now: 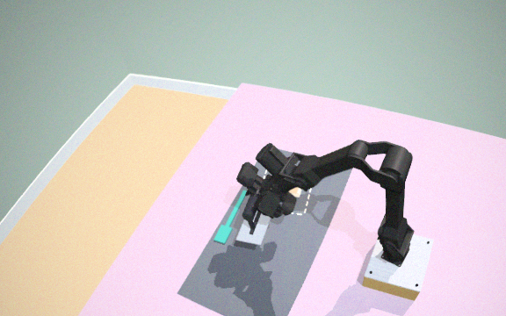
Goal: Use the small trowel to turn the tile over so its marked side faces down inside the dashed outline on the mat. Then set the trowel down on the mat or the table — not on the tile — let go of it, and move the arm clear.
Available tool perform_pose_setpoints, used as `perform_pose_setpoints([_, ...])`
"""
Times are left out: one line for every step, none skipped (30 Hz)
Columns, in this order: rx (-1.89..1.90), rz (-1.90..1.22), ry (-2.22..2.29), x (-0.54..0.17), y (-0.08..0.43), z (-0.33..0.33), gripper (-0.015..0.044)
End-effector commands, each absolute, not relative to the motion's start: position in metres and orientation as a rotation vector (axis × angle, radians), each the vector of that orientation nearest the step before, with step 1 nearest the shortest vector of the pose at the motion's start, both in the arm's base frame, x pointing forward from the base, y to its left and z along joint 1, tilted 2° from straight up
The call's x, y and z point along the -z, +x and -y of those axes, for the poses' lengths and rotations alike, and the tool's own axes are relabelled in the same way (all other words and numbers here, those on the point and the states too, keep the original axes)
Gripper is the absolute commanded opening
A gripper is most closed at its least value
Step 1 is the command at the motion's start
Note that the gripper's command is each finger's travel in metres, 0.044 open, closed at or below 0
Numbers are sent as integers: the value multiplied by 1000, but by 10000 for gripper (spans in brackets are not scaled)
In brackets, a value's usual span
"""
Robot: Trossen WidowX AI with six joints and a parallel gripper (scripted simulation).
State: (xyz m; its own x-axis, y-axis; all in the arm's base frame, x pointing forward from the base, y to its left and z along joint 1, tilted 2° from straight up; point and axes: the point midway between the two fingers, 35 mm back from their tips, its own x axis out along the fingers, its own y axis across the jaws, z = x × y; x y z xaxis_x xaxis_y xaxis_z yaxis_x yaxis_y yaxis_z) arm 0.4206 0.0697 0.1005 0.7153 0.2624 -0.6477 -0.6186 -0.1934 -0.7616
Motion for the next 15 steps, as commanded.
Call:
perform_pose_setpoints([-817, -293, -1585, -104, 437, -56, 0])
perform_pose_setpoints([-819, -295, -1587, -104, 441, -51, 0])
perform_pose_setpoints([-821, -297, -1588, -104, 445, -47, 0])
perform_pose_setpoints([-823, -299, -1590, -104, 448, -43, 0])
perform_pose_setpoints([-824, -301, -1591, -104, 452, -38, 0])
perform_pose_setpoints([-826, -303, -1592, -104, 455, -33, 0])
perform_pose_setpoints([-828, -305, -1594, -104, 459, -29, 0])
perform_pose_setpoints([-829, -307, -1595, -104, 462, -24, 0])
perform_pose_setpoints([-831, -309, -1596, -103, 465, -19, 0])
perform_pose_setpoints([-832, -310, -1597, -103, 469, -14, 0])
perform_pose_setpoints([-833, -312, -1597, -103, 472, -9, 0])
perform_pose_setpoints([-835, -313, -1598, -103, 475, -4, 0])
perform_pose_setpoints([-836, -315, -1599, -102, 478, 2, 0])
perform_pose_setpoints([-837, -316, -1600, -102, 481, 7, 0])
perform_pose_setpoints([-837, -318, -1599, -101, 484, 12, 0])
